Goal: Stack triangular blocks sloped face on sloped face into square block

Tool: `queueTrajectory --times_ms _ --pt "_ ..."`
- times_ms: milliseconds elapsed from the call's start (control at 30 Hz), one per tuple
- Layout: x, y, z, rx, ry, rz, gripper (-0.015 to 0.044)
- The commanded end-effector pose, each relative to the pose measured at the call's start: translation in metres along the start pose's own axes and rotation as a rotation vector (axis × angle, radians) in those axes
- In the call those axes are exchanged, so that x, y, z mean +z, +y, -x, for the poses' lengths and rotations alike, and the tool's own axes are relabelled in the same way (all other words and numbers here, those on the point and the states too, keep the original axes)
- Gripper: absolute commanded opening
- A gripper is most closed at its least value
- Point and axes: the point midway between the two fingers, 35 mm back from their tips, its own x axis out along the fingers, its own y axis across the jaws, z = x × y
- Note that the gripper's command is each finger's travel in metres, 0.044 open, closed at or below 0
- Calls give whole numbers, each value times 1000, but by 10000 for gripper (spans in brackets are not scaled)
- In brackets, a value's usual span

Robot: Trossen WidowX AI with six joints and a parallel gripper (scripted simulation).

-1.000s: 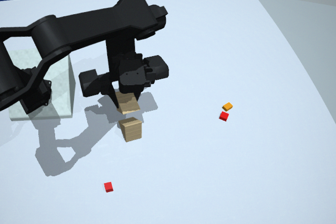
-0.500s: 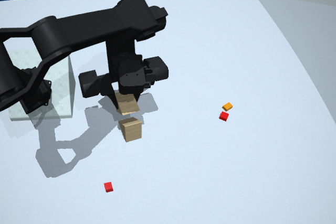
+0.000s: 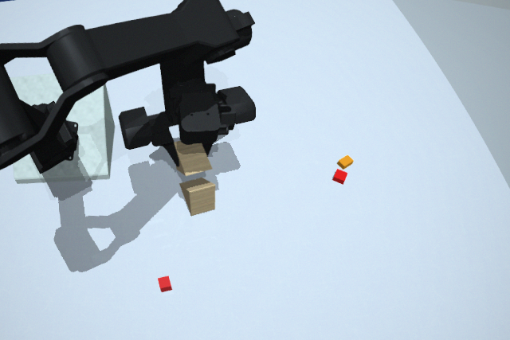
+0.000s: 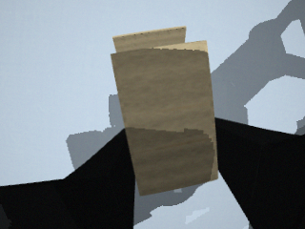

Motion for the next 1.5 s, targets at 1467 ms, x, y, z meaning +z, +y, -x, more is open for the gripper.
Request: queueTrajectory --times_ms 1467 --pt "6 0 -21 -5 -10 8 0"
